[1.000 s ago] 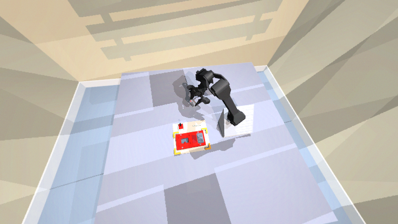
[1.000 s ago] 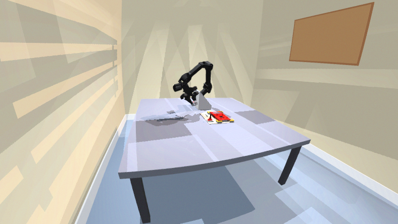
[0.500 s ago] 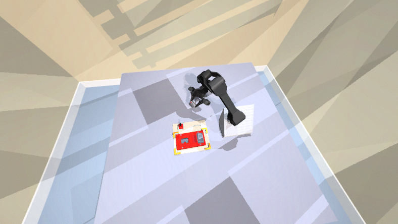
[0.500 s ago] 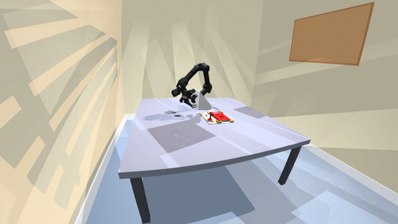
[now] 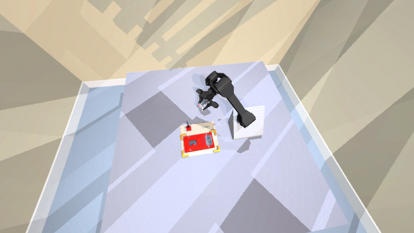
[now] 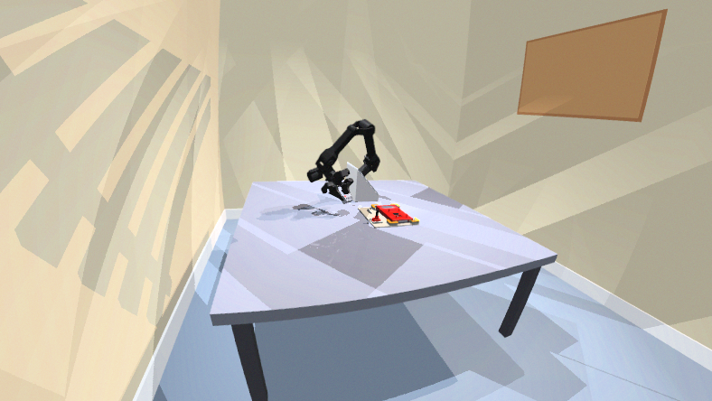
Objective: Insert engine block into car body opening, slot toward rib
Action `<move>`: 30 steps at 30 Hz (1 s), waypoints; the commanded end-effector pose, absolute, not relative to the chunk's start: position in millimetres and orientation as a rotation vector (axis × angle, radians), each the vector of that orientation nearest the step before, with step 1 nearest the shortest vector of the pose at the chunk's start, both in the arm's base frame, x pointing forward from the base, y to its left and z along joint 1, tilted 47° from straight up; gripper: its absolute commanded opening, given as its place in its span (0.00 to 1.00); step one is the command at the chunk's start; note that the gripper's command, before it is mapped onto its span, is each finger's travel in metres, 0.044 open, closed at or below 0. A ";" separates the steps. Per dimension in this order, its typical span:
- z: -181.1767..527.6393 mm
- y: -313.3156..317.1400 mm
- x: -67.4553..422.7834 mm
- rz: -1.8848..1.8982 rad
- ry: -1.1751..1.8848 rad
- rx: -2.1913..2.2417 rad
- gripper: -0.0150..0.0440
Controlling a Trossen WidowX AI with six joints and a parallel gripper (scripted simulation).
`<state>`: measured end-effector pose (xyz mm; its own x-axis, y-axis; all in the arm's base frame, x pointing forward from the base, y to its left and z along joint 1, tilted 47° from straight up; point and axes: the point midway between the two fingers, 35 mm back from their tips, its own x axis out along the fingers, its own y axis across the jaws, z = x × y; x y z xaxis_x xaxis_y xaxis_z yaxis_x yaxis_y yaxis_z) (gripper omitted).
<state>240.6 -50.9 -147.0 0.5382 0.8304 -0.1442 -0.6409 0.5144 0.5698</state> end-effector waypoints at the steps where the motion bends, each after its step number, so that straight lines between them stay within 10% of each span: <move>1: -152.0 -43.5 238.1 0.915 0.432 0.509 0.25; 30: -185.0 -8.8 234.5 0.916 0.431 0.511 0.25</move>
